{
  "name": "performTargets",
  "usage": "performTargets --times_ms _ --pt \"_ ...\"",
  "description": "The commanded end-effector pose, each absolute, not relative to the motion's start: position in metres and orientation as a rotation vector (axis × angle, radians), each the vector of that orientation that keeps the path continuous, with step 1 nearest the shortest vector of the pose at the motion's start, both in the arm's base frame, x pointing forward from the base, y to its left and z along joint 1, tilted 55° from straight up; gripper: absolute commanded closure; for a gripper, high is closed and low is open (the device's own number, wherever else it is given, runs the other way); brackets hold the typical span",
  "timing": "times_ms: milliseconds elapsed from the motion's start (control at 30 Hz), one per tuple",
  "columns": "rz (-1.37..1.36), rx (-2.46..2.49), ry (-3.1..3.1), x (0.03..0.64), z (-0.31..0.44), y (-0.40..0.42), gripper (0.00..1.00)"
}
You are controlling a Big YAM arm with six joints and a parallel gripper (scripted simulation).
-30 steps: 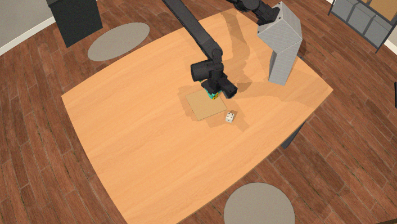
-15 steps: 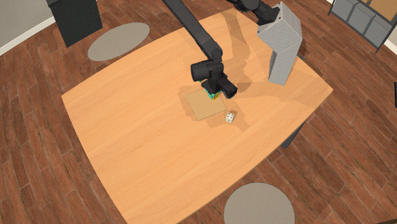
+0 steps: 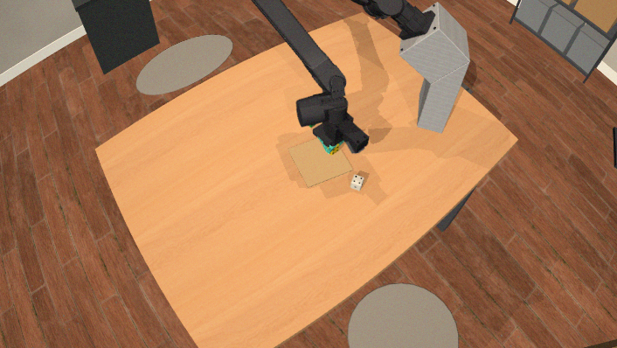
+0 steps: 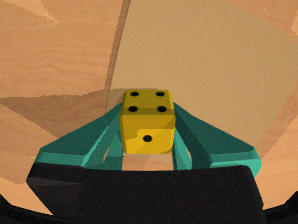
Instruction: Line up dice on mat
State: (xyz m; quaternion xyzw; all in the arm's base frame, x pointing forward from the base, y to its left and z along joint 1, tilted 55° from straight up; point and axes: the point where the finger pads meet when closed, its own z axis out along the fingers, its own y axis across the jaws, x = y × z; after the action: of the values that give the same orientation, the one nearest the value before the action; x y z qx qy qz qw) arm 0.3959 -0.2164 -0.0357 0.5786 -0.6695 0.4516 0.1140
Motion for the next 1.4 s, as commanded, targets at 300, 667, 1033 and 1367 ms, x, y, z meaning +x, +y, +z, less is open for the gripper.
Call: performTargets --times_ms 300,667,1033,1367 --pt "1.295 1.724 -1.944 0.3872 -0.0446 -0.2112 0.74" --pt "1.298 1.723 -1.945 0.3876 -0.0435 -0.2113 0.74" --pt "1.298 1.723 -1.945 0.3877 -0.0438 -0.2116 0.74" --pt "1.309 1.703 -1.955 0.3911 -0.0423 -0.2198 0.74"
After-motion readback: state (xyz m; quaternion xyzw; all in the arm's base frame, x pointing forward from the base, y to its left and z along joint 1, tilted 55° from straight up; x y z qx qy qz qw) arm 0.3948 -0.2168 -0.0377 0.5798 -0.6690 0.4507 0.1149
